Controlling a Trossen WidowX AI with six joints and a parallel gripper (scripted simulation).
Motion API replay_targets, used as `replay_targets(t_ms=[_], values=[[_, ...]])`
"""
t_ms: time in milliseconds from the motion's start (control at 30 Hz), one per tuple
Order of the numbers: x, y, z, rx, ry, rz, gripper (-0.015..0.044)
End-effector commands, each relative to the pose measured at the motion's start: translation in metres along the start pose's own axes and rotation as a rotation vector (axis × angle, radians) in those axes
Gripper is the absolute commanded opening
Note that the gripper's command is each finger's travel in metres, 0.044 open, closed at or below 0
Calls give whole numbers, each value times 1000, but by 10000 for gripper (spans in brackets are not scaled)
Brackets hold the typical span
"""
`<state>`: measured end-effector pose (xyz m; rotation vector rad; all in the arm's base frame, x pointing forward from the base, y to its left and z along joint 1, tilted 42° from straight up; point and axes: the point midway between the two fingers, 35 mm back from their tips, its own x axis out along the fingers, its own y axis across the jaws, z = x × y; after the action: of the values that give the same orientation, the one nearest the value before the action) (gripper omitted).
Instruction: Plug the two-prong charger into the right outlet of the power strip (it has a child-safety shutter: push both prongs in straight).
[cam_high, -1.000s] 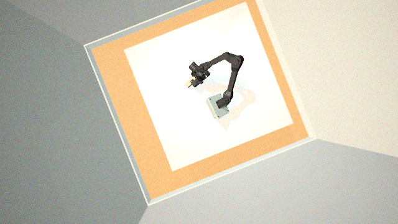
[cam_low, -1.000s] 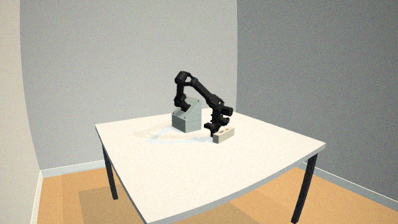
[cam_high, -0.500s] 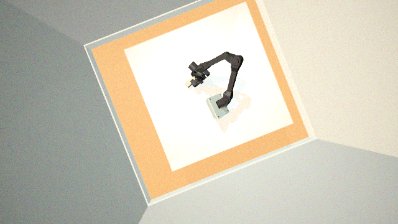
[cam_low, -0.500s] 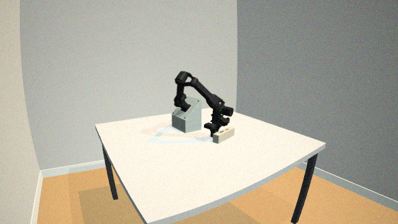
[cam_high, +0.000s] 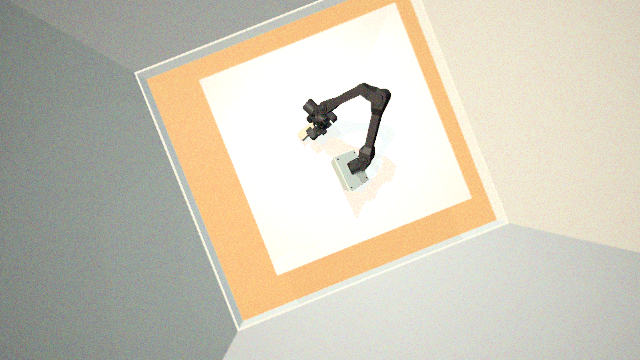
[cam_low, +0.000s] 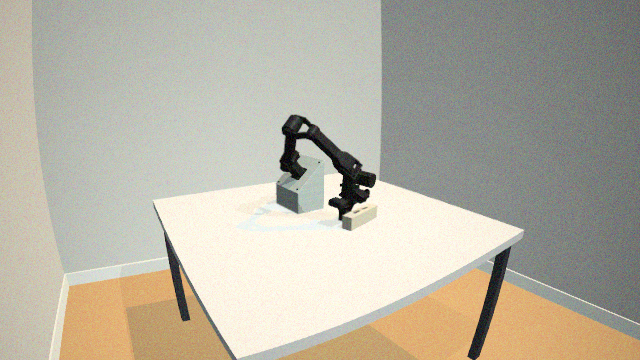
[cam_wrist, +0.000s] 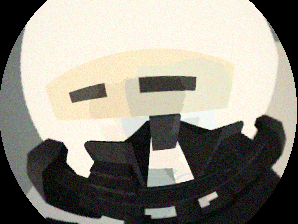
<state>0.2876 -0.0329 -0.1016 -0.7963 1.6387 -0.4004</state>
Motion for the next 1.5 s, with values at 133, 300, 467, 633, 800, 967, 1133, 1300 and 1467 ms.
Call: replay_targets(t_ms=[133, 300, 467, 633, 800, 967, 1133, 1300, 1467], values=[[-1, 0, 12, 20, -21, 5, 0], [-1, 0, 14, 20, -21, 5, 0], [-2, 0, 16, 20, -21, 5, 0], [-2, 0, 18, 20, -21, 5, 0], [-3, 0, 20, 20, -21, 5, 0], [-3, 0, 20, 20, -21, 5, 0], [-3, 0, 19, 20, -21, 5, 0], [-3, 0, 19, 20, -21, 5, 0], [-4, 0, 18, 20, -21, 5, 0]])
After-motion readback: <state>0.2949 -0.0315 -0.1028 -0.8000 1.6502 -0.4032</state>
